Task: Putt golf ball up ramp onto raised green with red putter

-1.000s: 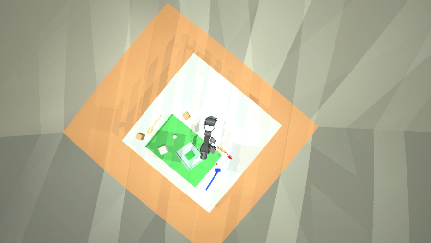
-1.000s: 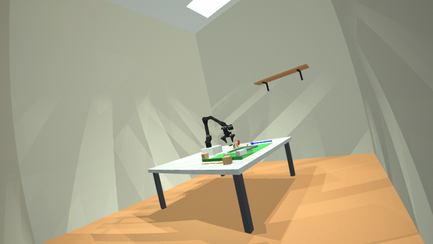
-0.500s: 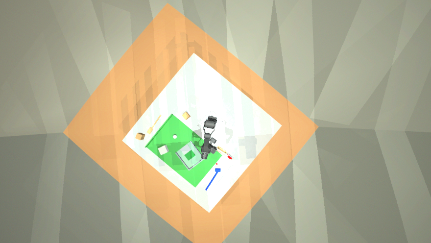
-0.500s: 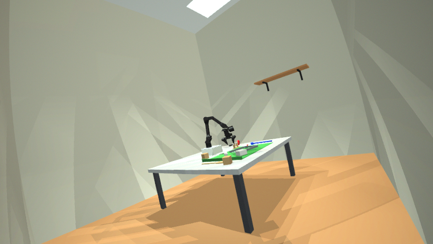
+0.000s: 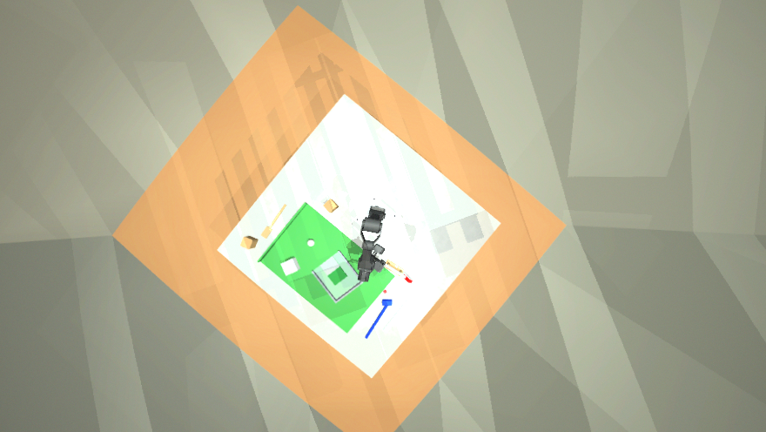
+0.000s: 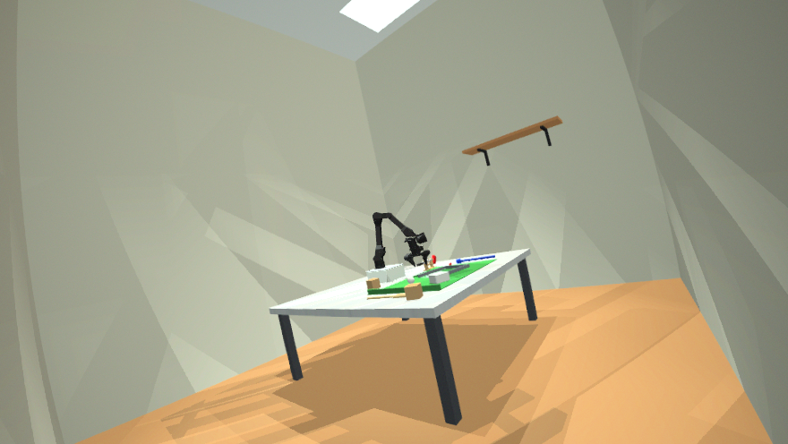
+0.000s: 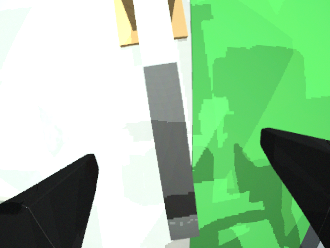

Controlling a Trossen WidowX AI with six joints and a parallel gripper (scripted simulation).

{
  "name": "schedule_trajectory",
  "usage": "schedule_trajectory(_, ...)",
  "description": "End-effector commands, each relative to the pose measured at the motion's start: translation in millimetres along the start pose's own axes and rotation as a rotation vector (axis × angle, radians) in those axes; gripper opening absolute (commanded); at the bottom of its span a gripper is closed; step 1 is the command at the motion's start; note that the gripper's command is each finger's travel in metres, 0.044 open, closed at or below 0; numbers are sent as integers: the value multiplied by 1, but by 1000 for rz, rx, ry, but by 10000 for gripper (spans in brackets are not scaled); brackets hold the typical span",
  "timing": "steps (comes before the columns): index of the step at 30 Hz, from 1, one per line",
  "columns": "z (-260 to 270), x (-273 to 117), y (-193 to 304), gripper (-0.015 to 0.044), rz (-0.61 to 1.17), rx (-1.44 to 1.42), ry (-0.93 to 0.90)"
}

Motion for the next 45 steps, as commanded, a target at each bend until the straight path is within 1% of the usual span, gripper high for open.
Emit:
schedule_trajectory(1,2,7,3,440,1,-1,-14)
schedule_trajectory(9,2,19,6,440,2,-1,-14)
schedule_trajectory(14,2,20,6,440,2,-1,-14)
schedule_trajectory(28,0,18,5,72,2,1,-4)
schedule_trajectory(36,0,18,5,19,2,1,-4)
schedule_trajectory(37,0,17,5,0,2,1,-4)
schedule_trajectory(41,-2,2,-1,0,2,1,-5)
schedule_trajectory(45,-4,-24,-9,0,2,1,-6)
Point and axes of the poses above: the point midway between the two fingers, 35 mm back from their tips, its own x axis out along the fingers, its own z axis across the jaws, y = z × x, the point moved 10 cm from there along -x, back along the fingers, and after that the axes turned 6 degrees about x, right-handed, at the moved point
